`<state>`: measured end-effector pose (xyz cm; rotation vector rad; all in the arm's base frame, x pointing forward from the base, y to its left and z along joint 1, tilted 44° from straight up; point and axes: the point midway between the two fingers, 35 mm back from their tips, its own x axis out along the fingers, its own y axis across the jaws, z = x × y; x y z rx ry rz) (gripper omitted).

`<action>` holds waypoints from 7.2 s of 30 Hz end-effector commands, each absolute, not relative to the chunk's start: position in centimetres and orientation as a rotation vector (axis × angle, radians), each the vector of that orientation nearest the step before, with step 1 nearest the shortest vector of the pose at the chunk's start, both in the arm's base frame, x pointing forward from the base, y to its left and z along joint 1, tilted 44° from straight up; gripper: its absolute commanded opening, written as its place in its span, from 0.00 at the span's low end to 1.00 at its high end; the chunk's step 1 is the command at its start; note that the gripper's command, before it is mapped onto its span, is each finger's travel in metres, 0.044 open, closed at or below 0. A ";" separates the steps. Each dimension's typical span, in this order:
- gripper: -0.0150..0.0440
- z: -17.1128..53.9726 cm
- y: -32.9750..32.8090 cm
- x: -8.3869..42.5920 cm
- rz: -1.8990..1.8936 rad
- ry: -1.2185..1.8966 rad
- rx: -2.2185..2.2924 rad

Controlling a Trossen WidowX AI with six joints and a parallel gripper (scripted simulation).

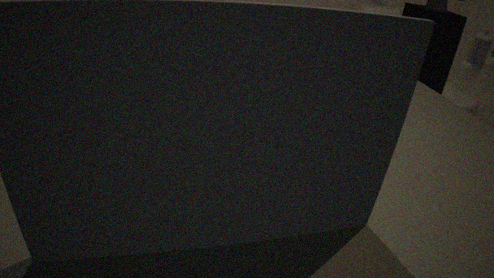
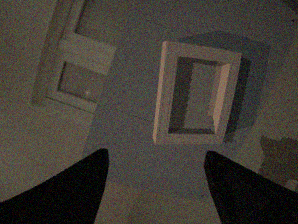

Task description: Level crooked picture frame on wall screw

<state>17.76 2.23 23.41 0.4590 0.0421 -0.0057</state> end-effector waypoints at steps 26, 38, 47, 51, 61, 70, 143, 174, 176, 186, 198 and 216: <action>0.69 23.4 2.2 17.7 -0.006 0.042 0.464; 0.69 23.4 2.2 17.7 -0.006 0.042 0.464; 0.69 23.4 2.2 17.7 -0.006 0.042 0.464; 0.69 23.4 2.2 17.7 -0.006 0.042 0.464; 0.69 23.4 2.2 17.7 -0.006 0.042 0.464; 0.69 23.4 2.2 17.7 -0.006 0.042 0.464; 0.69 21.2 -0.1 33.0 0.070 -0.002 0.509; 0.69 21.3 0.1 36.8 0.071 -0.004 0.510; 0.69 21.3 0.1 37.0 0.071 -0.004 0.510; 0.69 21.3 0.1 37.0 0.071 -0.004 0.510; 0.36 21.3 0.1 37.0 0.071 -0.004 0.510; 0.25 21.3 0.2 37.0 0.071 -0.004 0.510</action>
